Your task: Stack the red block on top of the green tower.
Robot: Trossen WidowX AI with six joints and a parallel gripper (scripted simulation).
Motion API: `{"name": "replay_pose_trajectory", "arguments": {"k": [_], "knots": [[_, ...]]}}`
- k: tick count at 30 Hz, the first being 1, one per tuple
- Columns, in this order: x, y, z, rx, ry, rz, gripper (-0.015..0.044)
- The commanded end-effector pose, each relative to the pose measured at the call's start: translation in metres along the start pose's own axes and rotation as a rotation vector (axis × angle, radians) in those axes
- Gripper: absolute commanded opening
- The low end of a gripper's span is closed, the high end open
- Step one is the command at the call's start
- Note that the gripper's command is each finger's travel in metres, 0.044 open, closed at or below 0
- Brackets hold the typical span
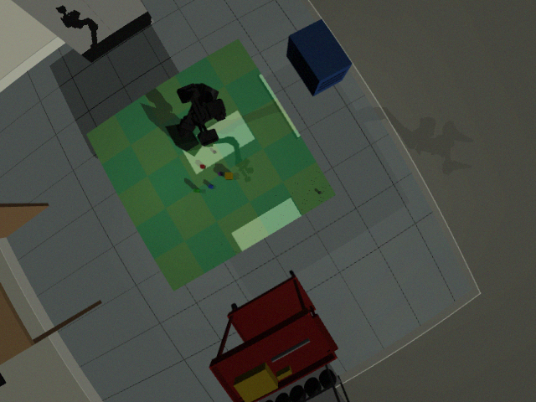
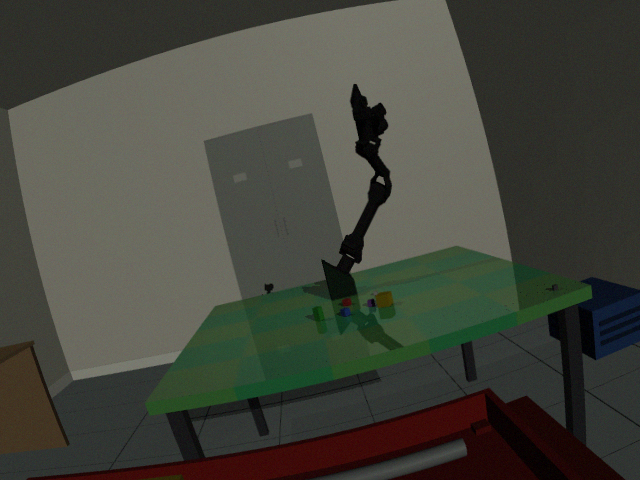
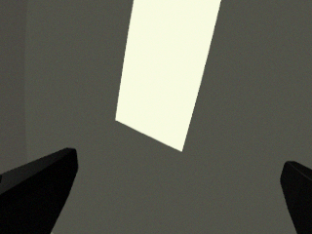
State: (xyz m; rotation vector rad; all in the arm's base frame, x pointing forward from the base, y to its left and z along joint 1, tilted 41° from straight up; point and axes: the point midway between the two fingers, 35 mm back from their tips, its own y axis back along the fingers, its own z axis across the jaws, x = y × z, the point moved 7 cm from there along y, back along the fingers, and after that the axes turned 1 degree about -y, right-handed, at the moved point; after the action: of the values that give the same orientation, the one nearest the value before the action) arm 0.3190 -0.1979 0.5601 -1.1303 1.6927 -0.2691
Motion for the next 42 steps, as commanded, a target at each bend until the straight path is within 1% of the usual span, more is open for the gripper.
{"name": "replay_pose_trajectory", "arguments": {"k": [1, 5, 9, 16, 23, 29, 34, 37, 40, 41, 42], "knots": [[0.037, 0.009, 0.049, -0.21, -0.035, 0.111, 0.044], [0.07, 0.025, 0.092, -0.398, -0.077, 0.226, 0.044], [0.097, 0.052, 0.127, -0.576, -0.139, 0.358, 0.044], [0.147, 0.117, 0.187, -0.89, -0.252, 0.644, 0.044], [0.186, 0.202, 0.223, -1.161, -0.363, 0.987, 0.044], [0.206, 0.287, 0.238, -1.361, -0.47, 1.36, 0.044], [0.211, 0.359, 0.236, -1.48, -0.558, 1.747, 0.044], [0.207, 0.402, 0.228, -1.515, -0.604, 2.029, 0.044], [0.197, 0.44, 0.215, -1.505, -0.634, 2.335, 0.044], [0.195, 0.446, 0.212, -1.498, -0.637, 2.392, 0.044], [0.194, 0.449, 0.211, -1.494, -0.638, 2.414, 0.044]]}}
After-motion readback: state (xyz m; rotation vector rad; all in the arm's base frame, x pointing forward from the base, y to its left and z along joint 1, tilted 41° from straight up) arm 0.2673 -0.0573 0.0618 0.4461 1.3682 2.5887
